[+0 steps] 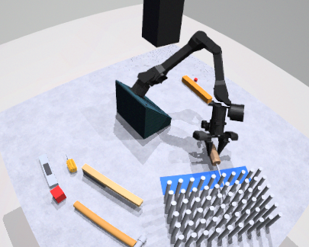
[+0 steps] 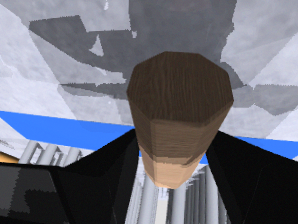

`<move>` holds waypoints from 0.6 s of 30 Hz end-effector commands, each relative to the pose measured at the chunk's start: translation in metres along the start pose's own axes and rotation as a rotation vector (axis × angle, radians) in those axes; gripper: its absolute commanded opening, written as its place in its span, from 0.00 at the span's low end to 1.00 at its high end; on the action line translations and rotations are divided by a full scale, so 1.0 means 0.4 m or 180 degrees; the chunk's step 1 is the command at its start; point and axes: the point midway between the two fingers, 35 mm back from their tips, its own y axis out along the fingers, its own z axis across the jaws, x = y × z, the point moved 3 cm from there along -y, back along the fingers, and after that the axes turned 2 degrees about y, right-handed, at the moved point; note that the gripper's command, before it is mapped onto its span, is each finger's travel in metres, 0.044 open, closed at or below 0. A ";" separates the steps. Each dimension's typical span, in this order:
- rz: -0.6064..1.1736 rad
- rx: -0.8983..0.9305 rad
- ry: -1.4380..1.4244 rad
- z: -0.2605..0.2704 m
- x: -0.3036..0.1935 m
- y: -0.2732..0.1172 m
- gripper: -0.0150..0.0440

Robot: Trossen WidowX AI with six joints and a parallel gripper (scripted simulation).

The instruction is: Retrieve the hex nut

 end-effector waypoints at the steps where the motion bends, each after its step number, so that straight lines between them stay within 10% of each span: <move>1: 0.0011 -0.0013 -0.0008 -0.003 -0.009 0.004 0.25; 18: 0.0014 -0.0015 -0.0009 -0.004 -0.036 0.021 0.25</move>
